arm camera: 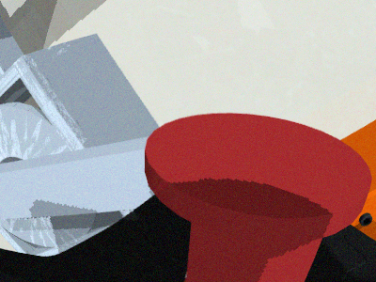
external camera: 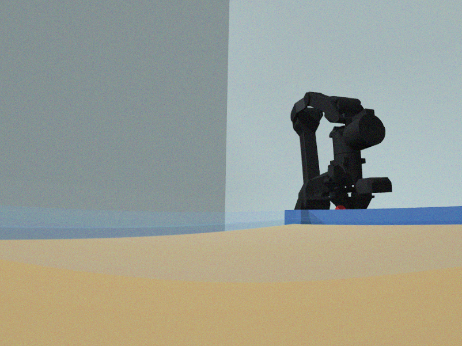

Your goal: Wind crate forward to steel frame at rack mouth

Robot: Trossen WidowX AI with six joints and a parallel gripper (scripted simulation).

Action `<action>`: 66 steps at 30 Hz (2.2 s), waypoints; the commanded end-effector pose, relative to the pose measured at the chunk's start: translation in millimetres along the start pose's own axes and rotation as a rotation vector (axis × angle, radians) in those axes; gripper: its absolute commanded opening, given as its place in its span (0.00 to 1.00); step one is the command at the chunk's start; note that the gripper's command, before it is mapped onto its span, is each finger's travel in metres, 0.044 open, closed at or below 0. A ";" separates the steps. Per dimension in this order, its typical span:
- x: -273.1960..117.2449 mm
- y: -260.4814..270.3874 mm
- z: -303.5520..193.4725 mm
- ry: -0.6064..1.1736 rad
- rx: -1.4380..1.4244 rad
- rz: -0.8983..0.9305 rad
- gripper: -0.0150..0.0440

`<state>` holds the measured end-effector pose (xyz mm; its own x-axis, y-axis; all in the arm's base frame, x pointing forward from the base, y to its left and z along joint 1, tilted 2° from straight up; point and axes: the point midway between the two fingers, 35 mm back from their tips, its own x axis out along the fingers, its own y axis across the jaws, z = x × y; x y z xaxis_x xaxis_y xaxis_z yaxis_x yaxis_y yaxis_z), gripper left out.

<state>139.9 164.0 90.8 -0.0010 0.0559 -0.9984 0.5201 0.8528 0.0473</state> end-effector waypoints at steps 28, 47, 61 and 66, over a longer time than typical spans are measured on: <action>-1.5 34.0 47.7 -0.037 0.008 0.010 0.25; -2.7 60.1 62.4 -0.039 0.008 0.012 0.25; -3.6 81.8 68.0 -0.039 0.008 0.015 0.25; -3.9 90.1 68.8 -0.039 0.008 0.015 0.25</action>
<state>239.0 193.9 95.2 0.0307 0.0272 -0.9992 0.5275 0.8487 0.0393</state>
